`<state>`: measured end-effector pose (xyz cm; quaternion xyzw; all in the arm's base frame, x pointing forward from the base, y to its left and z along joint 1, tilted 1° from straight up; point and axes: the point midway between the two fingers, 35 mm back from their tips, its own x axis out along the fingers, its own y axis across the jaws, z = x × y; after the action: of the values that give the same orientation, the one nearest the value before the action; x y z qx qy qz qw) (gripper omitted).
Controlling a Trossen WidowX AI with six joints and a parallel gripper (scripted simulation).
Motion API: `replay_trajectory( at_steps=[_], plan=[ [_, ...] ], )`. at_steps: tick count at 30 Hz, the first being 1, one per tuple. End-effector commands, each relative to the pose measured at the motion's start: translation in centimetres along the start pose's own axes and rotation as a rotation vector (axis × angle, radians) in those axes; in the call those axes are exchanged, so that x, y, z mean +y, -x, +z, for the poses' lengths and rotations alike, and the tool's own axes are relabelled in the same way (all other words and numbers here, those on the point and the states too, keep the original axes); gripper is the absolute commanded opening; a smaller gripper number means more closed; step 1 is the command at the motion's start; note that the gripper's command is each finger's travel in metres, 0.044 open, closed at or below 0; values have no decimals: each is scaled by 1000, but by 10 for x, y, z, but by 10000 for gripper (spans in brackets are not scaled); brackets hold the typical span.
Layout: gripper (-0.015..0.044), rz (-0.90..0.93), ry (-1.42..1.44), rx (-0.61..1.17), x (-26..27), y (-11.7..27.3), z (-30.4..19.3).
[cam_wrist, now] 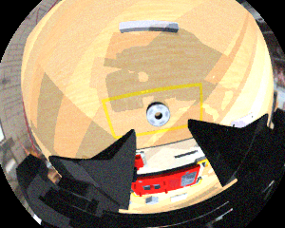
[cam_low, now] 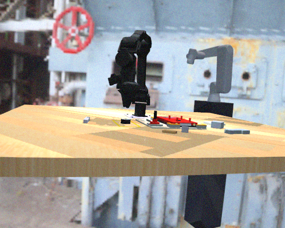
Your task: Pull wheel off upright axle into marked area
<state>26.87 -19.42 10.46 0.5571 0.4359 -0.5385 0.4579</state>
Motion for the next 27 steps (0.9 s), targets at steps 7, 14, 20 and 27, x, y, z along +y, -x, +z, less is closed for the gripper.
replay_trajectory(
  at_steps=[7,14,20,27],
  plan=[
    [440,-5,1,4,-36,27,-16],
    [440,-11,3,10,-81,51,-35],
    [440,-11,3,10,-82,51,-36],
    [440,-11,3,10,-82,51,-36]
  ],
)
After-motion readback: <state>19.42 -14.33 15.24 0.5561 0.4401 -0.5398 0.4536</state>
